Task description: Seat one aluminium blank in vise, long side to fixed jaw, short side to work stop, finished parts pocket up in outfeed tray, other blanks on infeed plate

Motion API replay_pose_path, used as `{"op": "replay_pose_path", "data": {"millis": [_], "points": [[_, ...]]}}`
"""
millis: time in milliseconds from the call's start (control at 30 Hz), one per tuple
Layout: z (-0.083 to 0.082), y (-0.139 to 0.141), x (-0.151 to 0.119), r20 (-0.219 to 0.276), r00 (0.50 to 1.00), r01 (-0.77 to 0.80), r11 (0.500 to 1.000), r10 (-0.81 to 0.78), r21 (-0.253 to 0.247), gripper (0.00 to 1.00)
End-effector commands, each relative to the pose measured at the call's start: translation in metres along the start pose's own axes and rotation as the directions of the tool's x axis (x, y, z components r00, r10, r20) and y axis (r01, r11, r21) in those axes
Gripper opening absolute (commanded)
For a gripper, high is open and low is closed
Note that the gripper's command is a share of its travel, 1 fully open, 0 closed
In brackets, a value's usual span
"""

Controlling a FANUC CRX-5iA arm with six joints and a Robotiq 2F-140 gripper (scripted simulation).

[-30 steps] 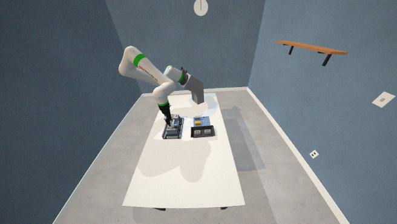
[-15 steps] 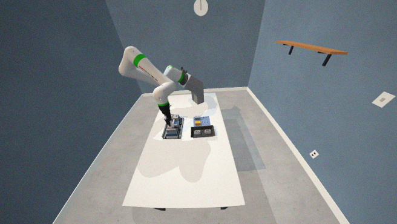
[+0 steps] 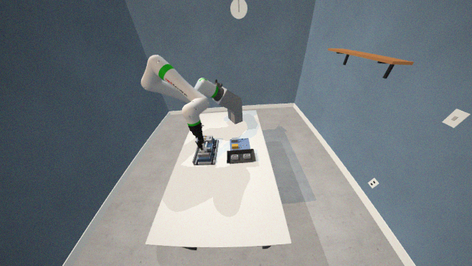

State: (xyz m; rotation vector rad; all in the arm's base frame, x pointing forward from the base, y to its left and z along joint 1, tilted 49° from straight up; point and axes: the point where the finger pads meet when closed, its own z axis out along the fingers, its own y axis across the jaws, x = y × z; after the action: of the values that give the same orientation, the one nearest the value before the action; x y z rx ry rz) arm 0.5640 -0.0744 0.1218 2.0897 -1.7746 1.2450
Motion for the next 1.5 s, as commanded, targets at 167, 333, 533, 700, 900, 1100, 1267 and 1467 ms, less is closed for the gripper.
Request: {"op": "replay_pose_path", "data": {"millis": [167, 333, 533, 700, 900, 1100, 1267, 1467], "points": [[-0.0001, -0.0002, -0.0001, 0.0, 1.0, 0.0, 1.0, 0.0, 0.0, 0.0], [-0.0001, -0.0002, -0.0001, 0.0, 1.0, 0.0, 1.0, 0.0, 0.0, 0.0], [-0.0001, -0.0002, -0.0001, 0.0, 1.0, 0.0, 1.0, 0.0, 0.0, 0.0], [-0.0001, -0.0002, -0.0001, 0.0, 1.0, 0.0, 1.0, 0.0, 0.0, 0.0], [-0.0001, -0.0002, -0.0001, 0.0, 1.0, 0.0, 1.0, 0.0, 0.0, 0.0], [-0.0001, -0.0002, -0.0001, 0.0, 1.0, 0.0, 1.0, 0.0, 0.0, 0.0], [-0.0001, -0.0002, -0.0001, 0.0, 1.0, 0.0, 1.0, 0.0, 0.0, 0.4], [-0.0001, -0.0002, -0.0001, 0.0, 1.0, 0.0, 1.0, 0.0, 0.0, 0.4]]}}
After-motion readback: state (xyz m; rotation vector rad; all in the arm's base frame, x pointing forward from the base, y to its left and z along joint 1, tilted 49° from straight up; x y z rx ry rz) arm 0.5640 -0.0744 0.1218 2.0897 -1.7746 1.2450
